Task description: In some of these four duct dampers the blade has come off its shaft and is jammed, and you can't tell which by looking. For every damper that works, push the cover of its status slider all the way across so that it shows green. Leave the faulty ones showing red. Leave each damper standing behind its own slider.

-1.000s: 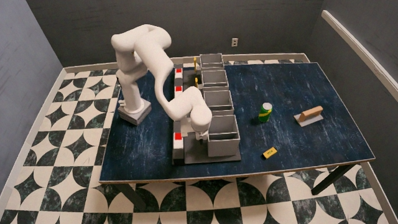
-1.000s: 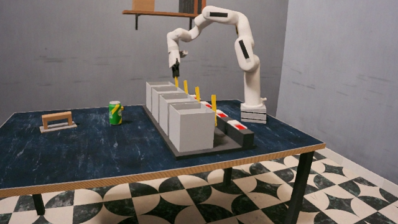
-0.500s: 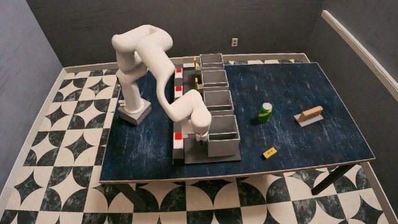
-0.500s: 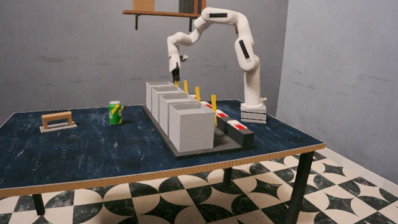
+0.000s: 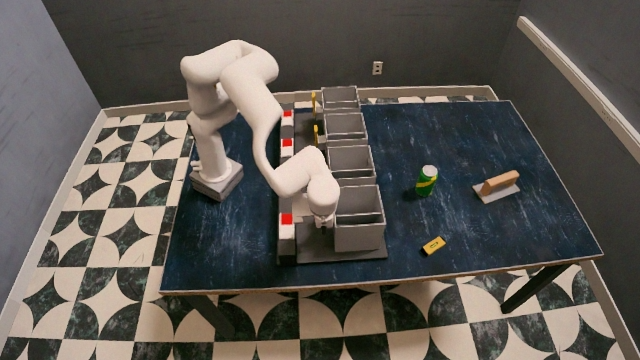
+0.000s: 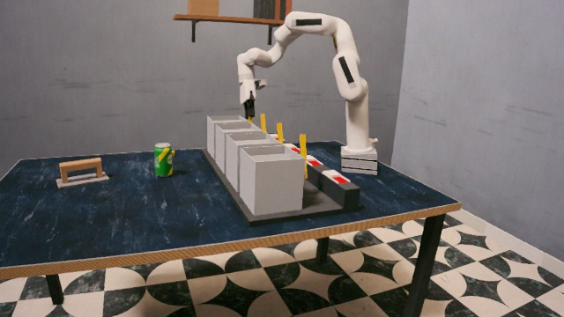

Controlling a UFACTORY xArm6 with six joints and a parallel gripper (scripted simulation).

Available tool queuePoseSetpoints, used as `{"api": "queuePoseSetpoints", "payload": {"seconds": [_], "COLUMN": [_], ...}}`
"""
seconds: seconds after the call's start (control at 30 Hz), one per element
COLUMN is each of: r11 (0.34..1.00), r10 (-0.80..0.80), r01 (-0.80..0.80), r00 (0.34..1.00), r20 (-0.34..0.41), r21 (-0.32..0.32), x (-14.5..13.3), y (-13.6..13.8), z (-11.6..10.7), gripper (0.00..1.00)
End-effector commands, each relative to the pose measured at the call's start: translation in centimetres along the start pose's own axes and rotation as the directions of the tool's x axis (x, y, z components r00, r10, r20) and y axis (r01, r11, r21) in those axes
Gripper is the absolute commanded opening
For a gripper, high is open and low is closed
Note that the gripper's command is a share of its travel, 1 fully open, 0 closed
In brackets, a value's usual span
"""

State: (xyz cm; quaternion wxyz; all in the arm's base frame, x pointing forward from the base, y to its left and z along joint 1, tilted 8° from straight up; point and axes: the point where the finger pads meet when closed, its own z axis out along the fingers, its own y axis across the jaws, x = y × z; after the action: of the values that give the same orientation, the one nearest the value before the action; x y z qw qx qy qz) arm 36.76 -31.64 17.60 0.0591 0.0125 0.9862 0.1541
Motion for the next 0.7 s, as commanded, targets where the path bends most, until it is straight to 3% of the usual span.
{"api": "queuePoseSetpoints", "payload": {"seconds": [0.0, 0.37, 0.4, 0.67], "r11": [1.0, 1.0, 1.0, 1.0], "r10": [-0.001, -0.001, -0.001, -0.001], "r01": [0.001, 0.001, 0.001, 0.001], "r00": [1.0, 1.0, 1.0, 1.0], "r20": [0.003, 0.003, 0.003, 0.003], "r21": [0.003, 0.003, 0.003, 0.003], "x": [-0.1, -0.1, -0.1, -0.1], "y": [-0.03, -0.03, -0.03, -0.03], "z": [-0.15, -0.15, -0.15, -0.15], "gripper": [0.39, 0.39, 0.19, 0.19]}}
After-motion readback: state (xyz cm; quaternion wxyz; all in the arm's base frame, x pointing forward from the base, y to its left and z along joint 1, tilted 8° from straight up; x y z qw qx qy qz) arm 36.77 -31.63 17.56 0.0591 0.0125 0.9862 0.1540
